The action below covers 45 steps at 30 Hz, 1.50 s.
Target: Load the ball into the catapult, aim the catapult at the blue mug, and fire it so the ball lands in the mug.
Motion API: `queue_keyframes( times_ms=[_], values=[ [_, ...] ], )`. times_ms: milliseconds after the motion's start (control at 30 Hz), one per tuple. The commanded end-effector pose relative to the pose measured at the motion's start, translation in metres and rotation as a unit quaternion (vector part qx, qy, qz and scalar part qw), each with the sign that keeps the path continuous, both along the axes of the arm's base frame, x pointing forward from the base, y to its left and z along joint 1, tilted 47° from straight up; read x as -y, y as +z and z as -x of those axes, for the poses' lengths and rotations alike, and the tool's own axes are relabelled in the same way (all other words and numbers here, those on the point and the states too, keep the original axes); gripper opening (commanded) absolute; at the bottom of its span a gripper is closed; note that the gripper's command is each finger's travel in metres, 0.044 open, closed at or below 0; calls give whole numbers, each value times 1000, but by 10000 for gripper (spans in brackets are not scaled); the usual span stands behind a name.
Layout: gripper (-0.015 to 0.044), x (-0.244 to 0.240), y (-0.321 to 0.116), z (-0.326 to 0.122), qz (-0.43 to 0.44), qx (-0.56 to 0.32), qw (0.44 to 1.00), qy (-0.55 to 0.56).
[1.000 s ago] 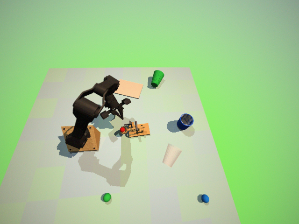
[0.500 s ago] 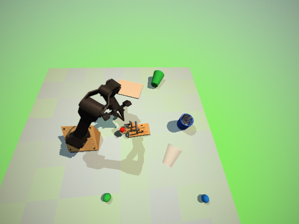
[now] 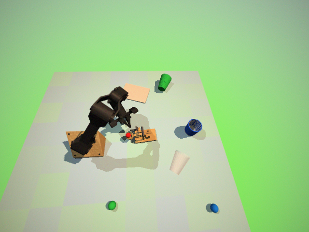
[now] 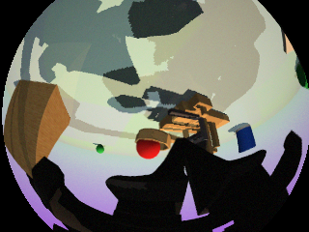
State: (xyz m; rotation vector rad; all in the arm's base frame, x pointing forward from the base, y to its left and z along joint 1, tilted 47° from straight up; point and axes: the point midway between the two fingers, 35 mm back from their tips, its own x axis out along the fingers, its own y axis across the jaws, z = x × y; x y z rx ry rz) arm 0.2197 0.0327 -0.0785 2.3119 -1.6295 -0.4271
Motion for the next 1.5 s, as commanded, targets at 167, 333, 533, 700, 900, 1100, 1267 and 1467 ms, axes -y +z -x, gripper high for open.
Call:
queue_keyframes(
  times_ms=[167, 333, 533, 700, 900, 1100, 1267, 1467],
  values=[
    [0, 14, -11, 3, 4, -5, 1000, 0],
    [0, 20, -16, 4, 5, -4, 1000, 0],
    [0, 28, -21, 6, 5, -4, 1000, 0],
    [0, 37, -29, 8, 6, -4, 1000, 0],
    [0, 41, -34, 9, 6, -4, 1000, 0],
    [0, -46, -10, -3, -7, -16, 1000, 12],
    [0, -88, 8, 3, -11, -22, 1000, 18],
    [105, -76, 0, -7, -31, -2, 999, 18]
  ],
)
